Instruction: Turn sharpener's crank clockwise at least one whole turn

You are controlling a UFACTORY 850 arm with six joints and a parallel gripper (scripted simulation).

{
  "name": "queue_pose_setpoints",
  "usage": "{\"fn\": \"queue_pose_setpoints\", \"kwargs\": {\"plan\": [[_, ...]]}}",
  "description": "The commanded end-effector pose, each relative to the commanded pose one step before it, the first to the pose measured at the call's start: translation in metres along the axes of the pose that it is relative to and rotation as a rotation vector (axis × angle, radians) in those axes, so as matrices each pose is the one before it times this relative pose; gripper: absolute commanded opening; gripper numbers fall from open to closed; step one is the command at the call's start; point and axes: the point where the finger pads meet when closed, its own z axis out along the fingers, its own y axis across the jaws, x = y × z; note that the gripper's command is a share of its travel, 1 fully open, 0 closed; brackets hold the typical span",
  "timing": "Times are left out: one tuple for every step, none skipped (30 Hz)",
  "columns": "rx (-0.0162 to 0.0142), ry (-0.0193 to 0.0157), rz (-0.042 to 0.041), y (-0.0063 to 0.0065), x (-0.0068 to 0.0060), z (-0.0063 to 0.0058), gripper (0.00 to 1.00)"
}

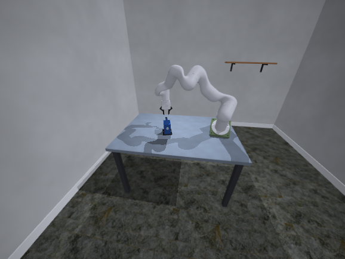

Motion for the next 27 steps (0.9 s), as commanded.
{"fn": "queue_pose_setpoints", "kwargs": {"plan": [[0.00178,0.00132,-0.00063,-0.00076,0.00034,0.00711,0.54],[0.00000,0.00000,0.00000,0.00001,0.00000,0.00142,0.54],[0.00000,0.00000,0.00000,0.00000,0.00000,0.00138,0.54],[0.00000,0.00000,0.00000,0.00000,0.00000,0.00000,0.54],[0.00000,0.00000,0.00000,0.00000,0.00000,0.00000,0.54],[0.00000,0.00000,0.00000,0.00000,0.00000,0.00133,0.54],[0.00000,0.00000,0.00000,0.00000,0.00000,0.00128,0.54],[-0.00001,0.00000,0.00000,0.00001,0.00000,0.00122,0.54],[0.00000,0.00000,0.00000,0.00000,0.00000,0.00115,0.54],[0.00000,0.00000,0.00000,0.00000,0.00000,0.00109,0.54],[0.00000,0.00000,0.00000,0.00000,0.00000,0.00102,0.54],[0.00000,0.00000,0.00000,0.00000,0.00000,0.00095,0.54],[0.00000,0.00000,0.00000,0.00001,0.00000,0.00088,0.54],[0.00000,0.00000,0.00000,0.00000,0.00000,0.00080,0.54],[0.00000,0.00000,0.00000,0.00000,0.00000,0.00072,0.54],[0.00000,0.00000,0.00000,0.00000,0.00000,0.00064,0.54],[0.00000,0.00000,0.00000,0.00000,0.00000,0.00057,0.54],[0.00000,0.00000,0.00000,0.00000,0.00000,0.00049,0.54],[0.00000,0.00000,0.00000,0.00000,0.00000,0.00042,0.54],[0.00000,0.00000,0.00000,0.00000,0.00000,0.00035,0.54],[0.00000,0.00000,0.00000,0.00000,0.00000,0.00000,0.54],[0.00000,0.00000,0.00000,0.00000,0.00000,0.00000,0.54],[0.00000,0.00000,0.00000,0.00000,0.00000,0.00028,0.54],[0.00000,0.00000,0.00000,0.00000,0.00000,0.00022,0.54],[0.00000,0.00000,0.00000,0.00000,0.00000,0.00016,0.54],[0.00000,0.00000,0.00000,0.00000,0.00000,0.00011,0.54],[0.00000,0.00000,0.00000,0.00000,0.00000,0.00007,0.54]]}}
